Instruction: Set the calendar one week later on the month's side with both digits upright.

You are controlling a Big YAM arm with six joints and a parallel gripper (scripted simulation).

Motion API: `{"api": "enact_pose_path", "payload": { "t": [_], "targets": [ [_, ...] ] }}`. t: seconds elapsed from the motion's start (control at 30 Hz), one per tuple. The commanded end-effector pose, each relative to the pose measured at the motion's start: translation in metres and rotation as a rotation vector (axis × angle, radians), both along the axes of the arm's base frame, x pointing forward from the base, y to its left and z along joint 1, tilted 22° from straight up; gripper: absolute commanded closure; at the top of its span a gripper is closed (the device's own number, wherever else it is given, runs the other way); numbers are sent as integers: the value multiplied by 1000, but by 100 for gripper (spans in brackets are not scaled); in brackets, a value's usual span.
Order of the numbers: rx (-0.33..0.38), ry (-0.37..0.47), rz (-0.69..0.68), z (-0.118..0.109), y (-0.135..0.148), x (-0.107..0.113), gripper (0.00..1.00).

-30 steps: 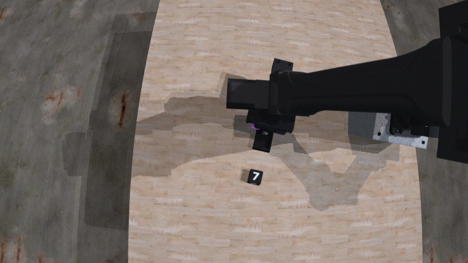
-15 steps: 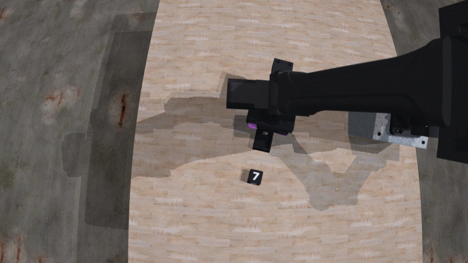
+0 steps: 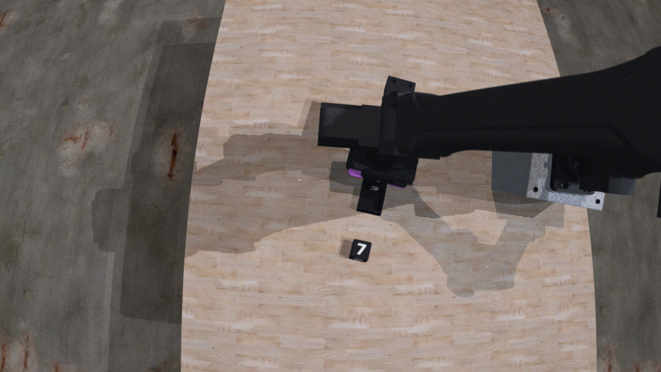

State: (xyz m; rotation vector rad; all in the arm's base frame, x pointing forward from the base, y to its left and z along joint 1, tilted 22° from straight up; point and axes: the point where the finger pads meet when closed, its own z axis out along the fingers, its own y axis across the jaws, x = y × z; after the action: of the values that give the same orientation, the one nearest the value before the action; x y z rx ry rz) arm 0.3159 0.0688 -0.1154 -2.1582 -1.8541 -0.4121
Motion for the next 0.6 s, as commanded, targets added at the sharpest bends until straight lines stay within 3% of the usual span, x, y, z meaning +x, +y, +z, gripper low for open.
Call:
{"api": "enact_pose_path", "payload": {
  "t": [0.0,0.37,0.57],
  "targets": [
    [-4,0,6,13,-9,-4,55],
    [-7,-37,6,71,-31,14,55],
    [-5,-7,22,69,-28,8,55]
  ]
}}
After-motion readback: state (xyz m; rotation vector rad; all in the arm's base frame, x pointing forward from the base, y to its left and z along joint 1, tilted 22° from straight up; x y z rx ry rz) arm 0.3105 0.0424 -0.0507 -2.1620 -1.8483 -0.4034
